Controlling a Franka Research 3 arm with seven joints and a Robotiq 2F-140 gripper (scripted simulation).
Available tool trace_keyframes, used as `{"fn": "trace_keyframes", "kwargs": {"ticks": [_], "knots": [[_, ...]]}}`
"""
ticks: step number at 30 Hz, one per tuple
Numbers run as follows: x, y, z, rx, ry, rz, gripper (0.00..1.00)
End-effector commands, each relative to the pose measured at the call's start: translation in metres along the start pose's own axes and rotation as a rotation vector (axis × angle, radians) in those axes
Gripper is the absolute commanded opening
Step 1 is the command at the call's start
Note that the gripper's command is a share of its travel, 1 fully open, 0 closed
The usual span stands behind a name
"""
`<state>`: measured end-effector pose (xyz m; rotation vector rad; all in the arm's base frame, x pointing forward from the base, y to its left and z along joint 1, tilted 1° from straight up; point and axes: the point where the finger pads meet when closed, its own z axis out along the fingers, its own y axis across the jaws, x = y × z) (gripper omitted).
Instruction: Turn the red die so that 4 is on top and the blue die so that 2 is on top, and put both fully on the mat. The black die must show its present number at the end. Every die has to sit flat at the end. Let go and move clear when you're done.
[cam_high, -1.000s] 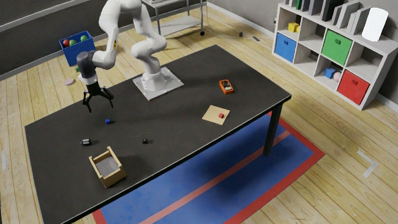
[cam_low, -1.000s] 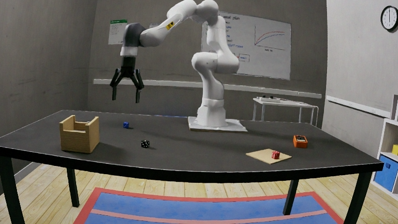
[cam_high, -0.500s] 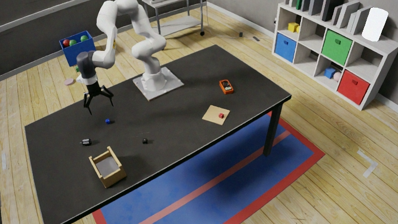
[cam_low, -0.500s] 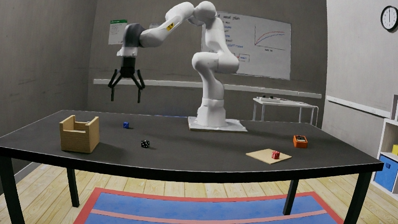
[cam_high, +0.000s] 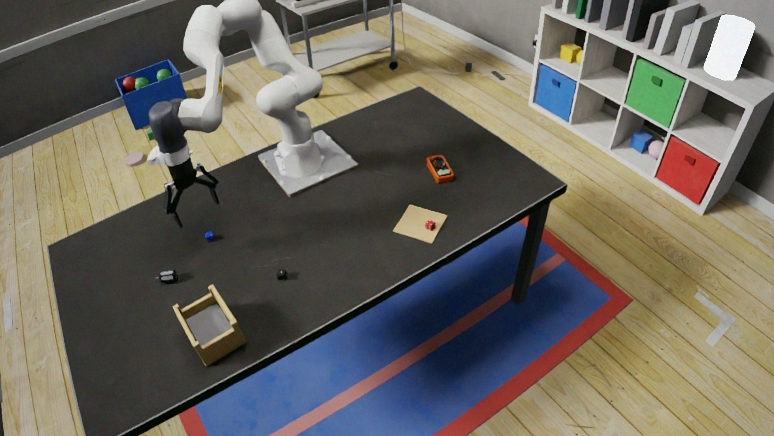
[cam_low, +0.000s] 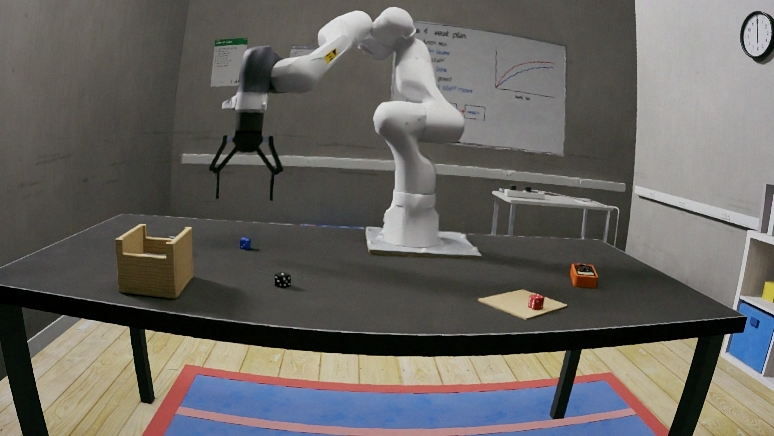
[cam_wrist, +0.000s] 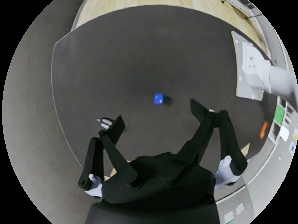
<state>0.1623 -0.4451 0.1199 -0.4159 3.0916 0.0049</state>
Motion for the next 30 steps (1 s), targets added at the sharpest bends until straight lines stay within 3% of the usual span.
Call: {"fn": "trace_keyframes", "kwargs": {"ticks": [1,30], "knots": [[0.004,0.0016,0.001,-0.012,0.008,-0.173,1.0],[0.0036,0.0029,0.0049,-0.014,0.005,-0.715,1.0]]}}
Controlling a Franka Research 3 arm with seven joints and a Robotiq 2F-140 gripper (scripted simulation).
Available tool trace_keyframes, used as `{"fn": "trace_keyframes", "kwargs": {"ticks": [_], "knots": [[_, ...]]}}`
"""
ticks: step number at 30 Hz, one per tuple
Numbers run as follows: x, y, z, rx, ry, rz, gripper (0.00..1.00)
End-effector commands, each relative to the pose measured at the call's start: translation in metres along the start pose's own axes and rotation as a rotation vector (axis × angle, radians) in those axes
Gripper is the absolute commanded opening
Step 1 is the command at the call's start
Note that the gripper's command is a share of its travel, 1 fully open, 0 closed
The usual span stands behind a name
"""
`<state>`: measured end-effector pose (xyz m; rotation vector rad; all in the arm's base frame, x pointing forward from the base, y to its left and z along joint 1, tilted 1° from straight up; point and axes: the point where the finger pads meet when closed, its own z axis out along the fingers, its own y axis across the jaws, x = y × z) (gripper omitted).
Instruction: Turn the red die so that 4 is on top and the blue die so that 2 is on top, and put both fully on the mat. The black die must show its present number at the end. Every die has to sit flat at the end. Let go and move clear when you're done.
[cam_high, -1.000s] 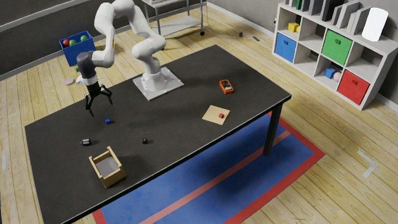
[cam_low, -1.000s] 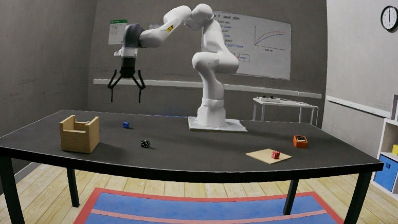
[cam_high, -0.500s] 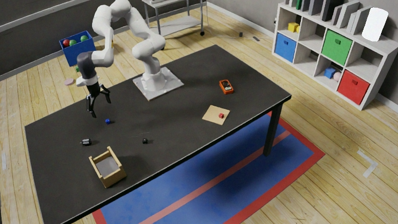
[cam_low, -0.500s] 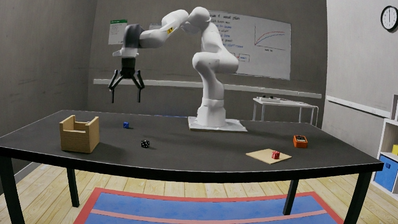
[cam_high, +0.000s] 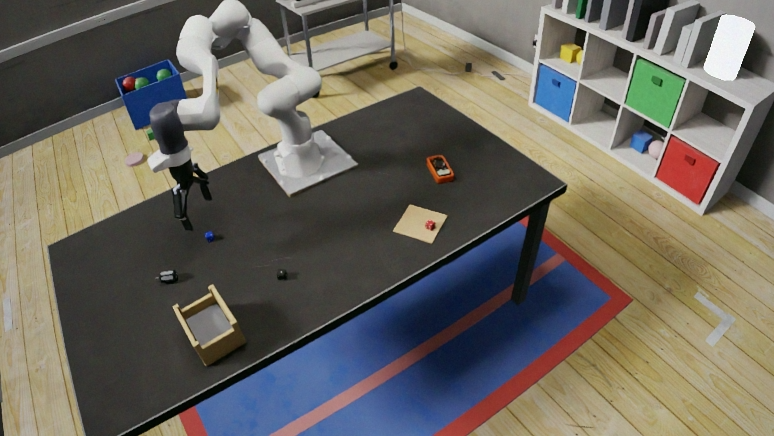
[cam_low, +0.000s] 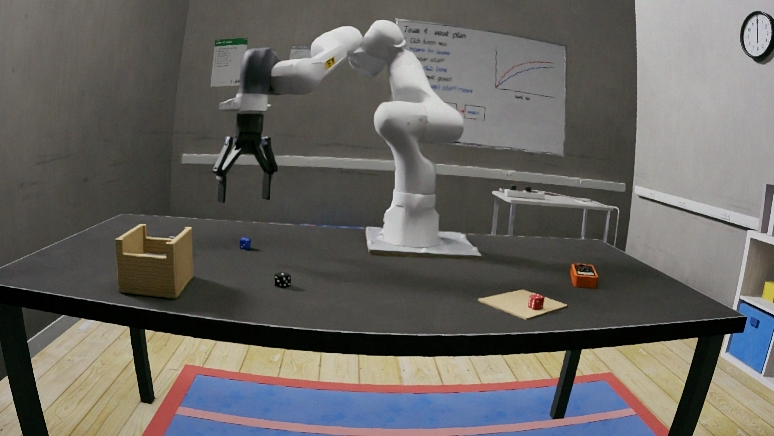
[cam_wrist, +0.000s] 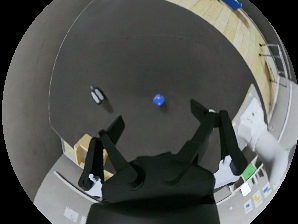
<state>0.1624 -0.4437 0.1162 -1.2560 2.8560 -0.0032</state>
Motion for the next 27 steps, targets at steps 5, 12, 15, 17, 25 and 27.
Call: {"fn": "trace_keyframes", "kwargs": {"ticks": [5,12,15,17,25,27], "knots": [[0.0023,0.0036,0.0019,-0.013,0.0,-0.238,1.0],[0.0021,0.0038,0.0029,-0.013,-0.001,-0.377,1.0],[0.002,0.0038,0.003,-0.013,-0.001,-0.394,1.0],[0.0019,0.0039,0.0035,-0.013,-0.001,-0.461,1.0],[0.0016,0.0042,0.0045,-0.013,-0.002,-0.603,1.0],[0.0016,0.0042,0.0048,-0.013,-0.003,-0.639,1.0]]}}
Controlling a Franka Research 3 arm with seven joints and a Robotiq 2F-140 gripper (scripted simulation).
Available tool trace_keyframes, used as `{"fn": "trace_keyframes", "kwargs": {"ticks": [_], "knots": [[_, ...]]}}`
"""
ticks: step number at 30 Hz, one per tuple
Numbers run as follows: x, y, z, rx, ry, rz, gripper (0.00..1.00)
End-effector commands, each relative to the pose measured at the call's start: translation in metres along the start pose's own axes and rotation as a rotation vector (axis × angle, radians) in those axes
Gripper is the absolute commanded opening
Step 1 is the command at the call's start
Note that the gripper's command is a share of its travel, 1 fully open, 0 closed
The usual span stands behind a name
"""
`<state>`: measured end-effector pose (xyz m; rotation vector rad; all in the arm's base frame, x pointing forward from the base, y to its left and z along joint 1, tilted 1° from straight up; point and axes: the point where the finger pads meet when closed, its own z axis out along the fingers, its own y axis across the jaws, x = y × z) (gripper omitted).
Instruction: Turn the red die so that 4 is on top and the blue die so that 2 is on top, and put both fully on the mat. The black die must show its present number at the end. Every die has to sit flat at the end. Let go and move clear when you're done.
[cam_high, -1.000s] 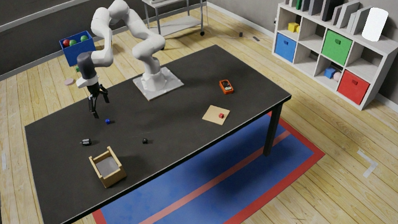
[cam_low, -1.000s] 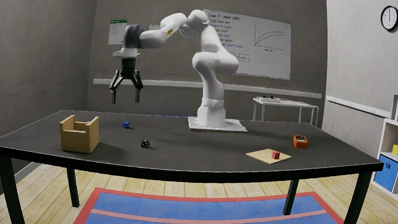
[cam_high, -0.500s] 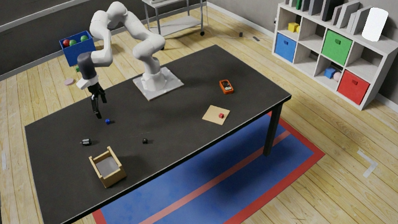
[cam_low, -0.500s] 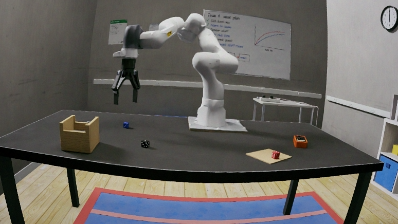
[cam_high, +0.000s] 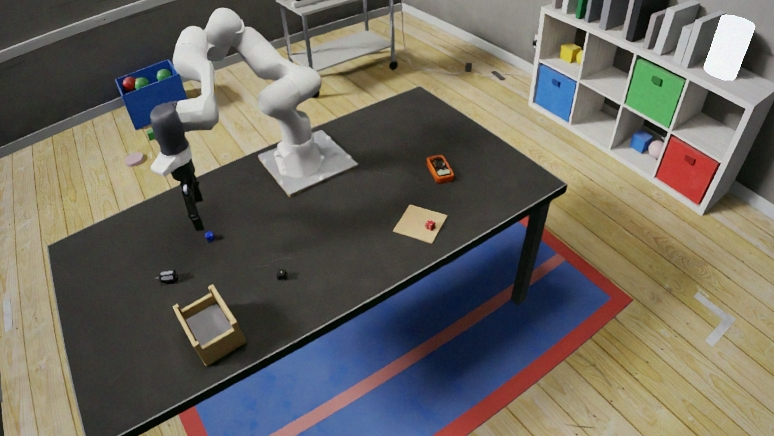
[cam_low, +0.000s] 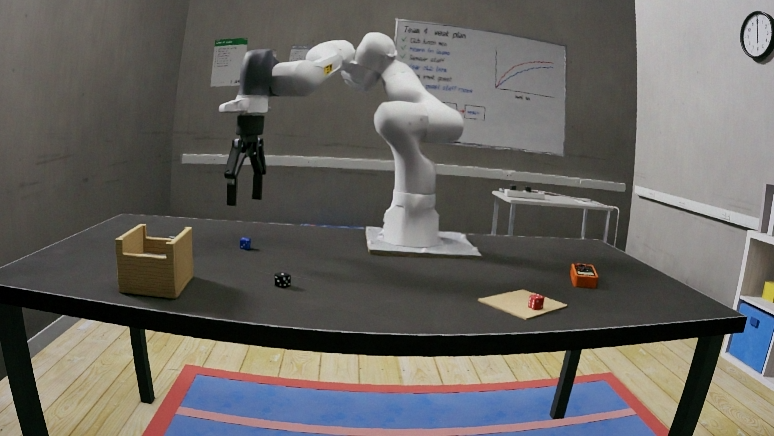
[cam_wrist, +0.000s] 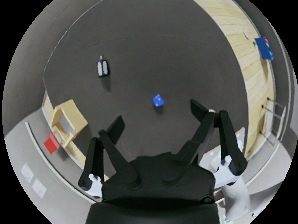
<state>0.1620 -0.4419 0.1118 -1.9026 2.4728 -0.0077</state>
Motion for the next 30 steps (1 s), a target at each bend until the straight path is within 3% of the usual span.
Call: {"fn": "trace_keyframes", "kwargs": {"ticks": [1,30], "knots": [[0.001,0.0036,0.0005,-0.011,-0.003,-0.167,1.0],[-0.0002,0.0039,0.0041,-0.01,-0.006,-0.664,1.0]]}}
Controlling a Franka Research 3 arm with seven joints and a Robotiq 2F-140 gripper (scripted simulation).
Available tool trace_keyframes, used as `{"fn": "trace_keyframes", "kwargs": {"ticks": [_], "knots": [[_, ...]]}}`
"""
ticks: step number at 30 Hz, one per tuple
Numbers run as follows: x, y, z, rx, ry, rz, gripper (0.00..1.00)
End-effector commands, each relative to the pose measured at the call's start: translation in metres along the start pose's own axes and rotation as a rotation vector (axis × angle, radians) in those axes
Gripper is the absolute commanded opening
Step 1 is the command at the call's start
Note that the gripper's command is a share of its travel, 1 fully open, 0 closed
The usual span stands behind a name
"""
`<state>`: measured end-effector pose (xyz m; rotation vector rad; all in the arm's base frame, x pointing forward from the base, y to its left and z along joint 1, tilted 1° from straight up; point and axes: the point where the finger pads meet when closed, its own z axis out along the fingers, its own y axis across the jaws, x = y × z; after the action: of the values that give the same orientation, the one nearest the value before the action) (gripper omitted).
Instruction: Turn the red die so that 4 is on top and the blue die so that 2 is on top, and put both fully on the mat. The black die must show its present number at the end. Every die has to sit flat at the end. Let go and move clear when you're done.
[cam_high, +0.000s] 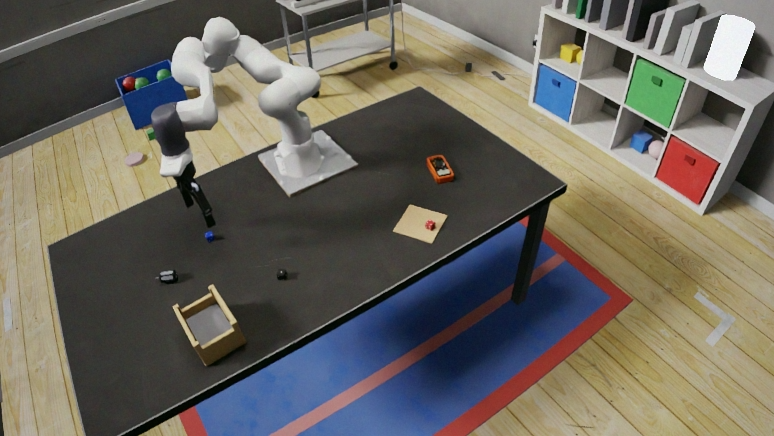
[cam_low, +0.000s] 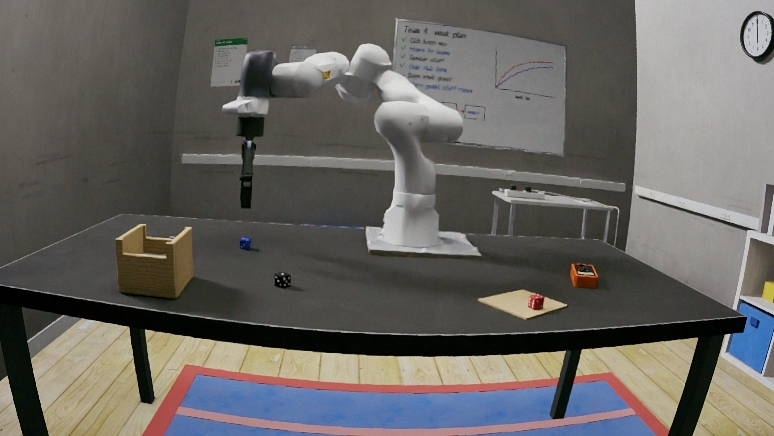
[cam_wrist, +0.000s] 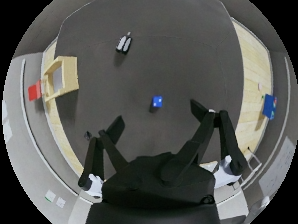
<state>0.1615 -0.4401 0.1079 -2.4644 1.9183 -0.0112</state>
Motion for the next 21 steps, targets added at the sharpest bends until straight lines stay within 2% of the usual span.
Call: {"fn": "trace_keyframes", "kwargs": {"ticks": [1,7,10,11,21], "knots": [[-0.0003,0.0032,0.0003,-0.006,-0.006,-0.167,1.0],[-0.0006,0.0031,0.0011,-0.005,-0.007,-0.276,1.0],[-0.0006,0.0031,0.0012,-0.005,-0.007,-0.283,1.0],[-0.0008,0.0031,0.0016,-0.005,-0.007,-0.335,1.0],[-0.0012,0.003,0.0028,-0.005,-0.007,-0.5,1.0]]}}
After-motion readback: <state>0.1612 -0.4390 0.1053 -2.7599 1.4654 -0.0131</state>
